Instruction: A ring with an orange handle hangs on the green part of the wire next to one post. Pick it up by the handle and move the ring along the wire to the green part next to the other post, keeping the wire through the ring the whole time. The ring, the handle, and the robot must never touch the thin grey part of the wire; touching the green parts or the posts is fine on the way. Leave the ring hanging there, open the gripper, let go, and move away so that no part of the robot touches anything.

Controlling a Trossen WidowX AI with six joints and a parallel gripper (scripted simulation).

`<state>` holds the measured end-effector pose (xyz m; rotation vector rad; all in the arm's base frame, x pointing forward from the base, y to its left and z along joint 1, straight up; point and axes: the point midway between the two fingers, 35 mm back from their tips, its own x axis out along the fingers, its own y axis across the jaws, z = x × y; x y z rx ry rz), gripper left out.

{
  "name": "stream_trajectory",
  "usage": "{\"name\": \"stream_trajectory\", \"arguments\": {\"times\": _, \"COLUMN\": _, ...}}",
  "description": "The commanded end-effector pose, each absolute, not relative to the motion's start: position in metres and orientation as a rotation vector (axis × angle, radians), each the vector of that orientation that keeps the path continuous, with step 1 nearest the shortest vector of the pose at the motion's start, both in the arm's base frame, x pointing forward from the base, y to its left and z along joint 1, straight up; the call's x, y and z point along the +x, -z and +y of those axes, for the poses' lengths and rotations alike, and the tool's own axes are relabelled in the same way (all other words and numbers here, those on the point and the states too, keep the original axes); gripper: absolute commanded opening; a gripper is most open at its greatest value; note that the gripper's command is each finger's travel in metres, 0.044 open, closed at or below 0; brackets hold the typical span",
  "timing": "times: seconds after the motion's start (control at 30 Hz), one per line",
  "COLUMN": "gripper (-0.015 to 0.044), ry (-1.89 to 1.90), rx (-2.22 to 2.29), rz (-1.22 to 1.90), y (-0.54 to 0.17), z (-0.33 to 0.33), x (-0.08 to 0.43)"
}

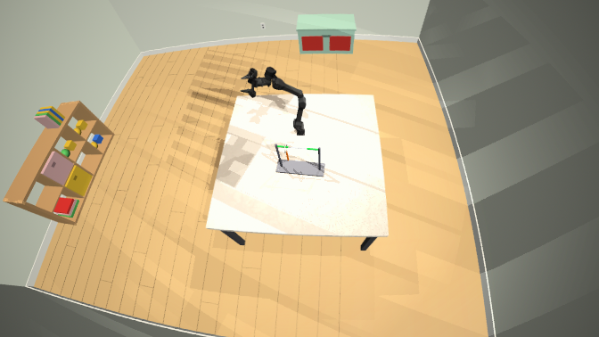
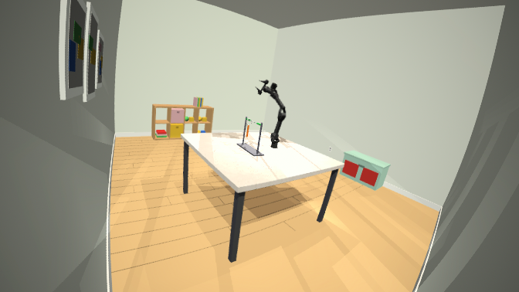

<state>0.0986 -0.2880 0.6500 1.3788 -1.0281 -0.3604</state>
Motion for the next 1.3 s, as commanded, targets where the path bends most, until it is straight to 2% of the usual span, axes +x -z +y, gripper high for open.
{"name": "stream_trajectory", "arguments": {"times": 0.0, "gripper": 0.0374, "ry": 0.362, "rx": 1.377, "rz": -1.025, "y": -0.649, "z": -0.288, "x": 0.099}}
{"name": "stream_trajectory", "arguments": {"times": 0.27, "gripper": 0.0164, "ry": 0.428, "rx": 1.303, "rz": -0.877, "y": -0.609, "z": -0.274, "x": 0.124}}
{"name": "stream_trajectory", "arguments": {"times": 1.27, "gripper": 0.016, "ry": 0.455, "rx": 0.863, "rz": -0.247, "y": -0.39, "z": -0.181, "x": 0.199}}
